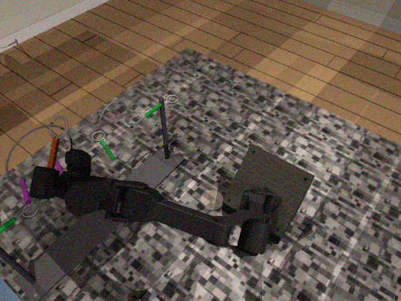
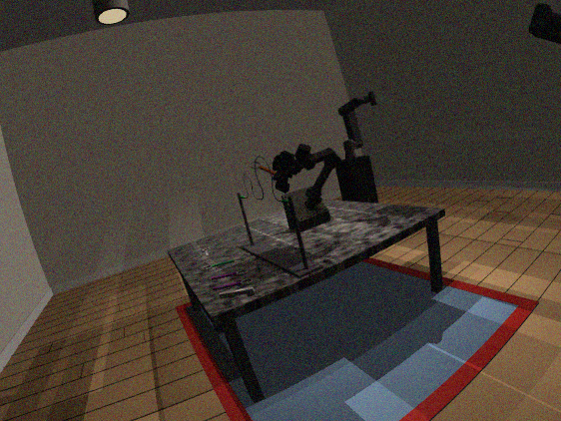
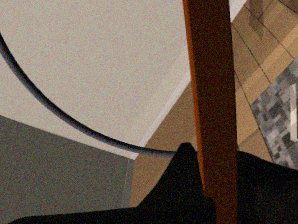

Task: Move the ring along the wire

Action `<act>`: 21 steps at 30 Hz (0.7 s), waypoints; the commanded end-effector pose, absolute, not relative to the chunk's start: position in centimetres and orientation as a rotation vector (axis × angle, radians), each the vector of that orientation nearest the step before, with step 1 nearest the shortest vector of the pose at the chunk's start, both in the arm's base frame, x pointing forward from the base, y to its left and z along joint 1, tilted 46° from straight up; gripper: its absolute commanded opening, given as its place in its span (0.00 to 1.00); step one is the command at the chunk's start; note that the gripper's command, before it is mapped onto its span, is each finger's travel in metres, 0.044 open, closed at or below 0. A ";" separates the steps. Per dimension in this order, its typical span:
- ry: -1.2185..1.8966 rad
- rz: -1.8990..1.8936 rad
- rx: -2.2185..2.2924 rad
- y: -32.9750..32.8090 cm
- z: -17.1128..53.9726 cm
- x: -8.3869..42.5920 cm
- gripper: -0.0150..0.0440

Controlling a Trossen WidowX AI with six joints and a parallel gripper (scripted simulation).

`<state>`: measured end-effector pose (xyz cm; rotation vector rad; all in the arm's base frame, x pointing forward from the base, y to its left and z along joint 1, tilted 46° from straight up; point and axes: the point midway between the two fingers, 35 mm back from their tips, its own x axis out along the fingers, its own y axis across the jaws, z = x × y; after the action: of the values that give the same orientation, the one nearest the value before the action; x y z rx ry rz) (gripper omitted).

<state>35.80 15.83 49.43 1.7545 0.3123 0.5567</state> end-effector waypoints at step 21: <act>0.314 0.660 2.027 15.0 50.1 35.1 0.00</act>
<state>35.45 15.17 50.16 1.9995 0.2963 0.6283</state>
